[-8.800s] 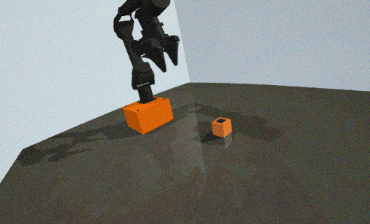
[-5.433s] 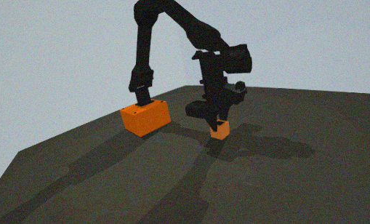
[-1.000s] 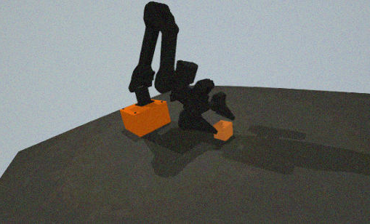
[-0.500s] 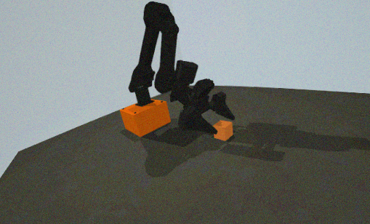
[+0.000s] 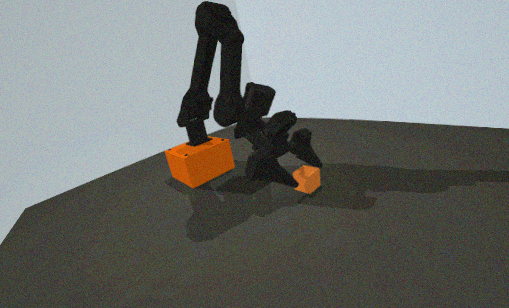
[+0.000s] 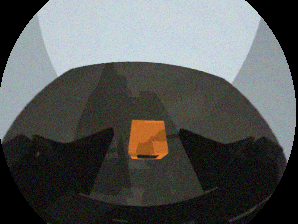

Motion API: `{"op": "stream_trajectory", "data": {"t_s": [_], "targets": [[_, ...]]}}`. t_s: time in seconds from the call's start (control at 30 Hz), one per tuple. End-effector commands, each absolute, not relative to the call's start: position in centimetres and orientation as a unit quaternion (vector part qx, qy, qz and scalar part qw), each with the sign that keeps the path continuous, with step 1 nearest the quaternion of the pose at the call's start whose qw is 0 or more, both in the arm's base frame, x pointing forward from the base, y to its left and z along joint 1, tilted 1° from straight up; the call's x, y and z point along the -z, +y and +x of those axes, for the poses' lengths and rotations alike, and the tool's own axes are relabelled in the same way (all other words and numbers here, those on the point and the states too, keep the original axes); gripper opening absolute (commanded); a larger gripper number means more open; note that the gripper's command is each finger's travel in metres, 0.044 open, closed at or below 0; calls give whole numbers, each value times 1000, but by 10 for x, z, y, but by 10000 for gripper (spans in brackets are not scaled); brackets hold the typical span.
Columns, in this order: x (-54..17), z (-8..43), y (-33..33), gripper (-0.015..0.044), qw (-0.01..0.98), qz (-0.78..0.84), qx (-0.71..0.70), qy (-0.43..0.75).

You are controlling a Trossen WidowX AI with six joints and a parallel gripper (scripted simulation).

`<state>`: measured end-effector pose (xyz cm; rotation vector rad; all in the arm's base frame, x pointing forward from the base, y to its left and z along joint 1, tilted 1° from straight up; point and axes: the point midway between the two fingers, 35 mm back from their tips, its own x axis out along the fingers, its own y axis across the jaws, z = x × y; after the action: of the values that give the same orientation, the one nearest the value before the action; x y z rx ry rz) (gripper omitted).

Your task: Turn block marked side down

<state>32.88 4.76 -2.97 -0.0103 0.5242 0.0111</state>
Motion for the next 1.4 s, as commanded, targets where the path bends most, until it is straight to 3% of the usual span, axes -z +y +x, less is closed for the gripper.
{"op": "stream_trajectory", "data": {"t_s": [0.0,0.43,0.77,1.37], "targets": [[23,340,53,440,959,2,-10,282],[-40,313,48,440,884,-2,-5,468],[-45,309,47,440,879,-3,-4,477],[-67,347,47,440,723,-4,-3,690]]}}
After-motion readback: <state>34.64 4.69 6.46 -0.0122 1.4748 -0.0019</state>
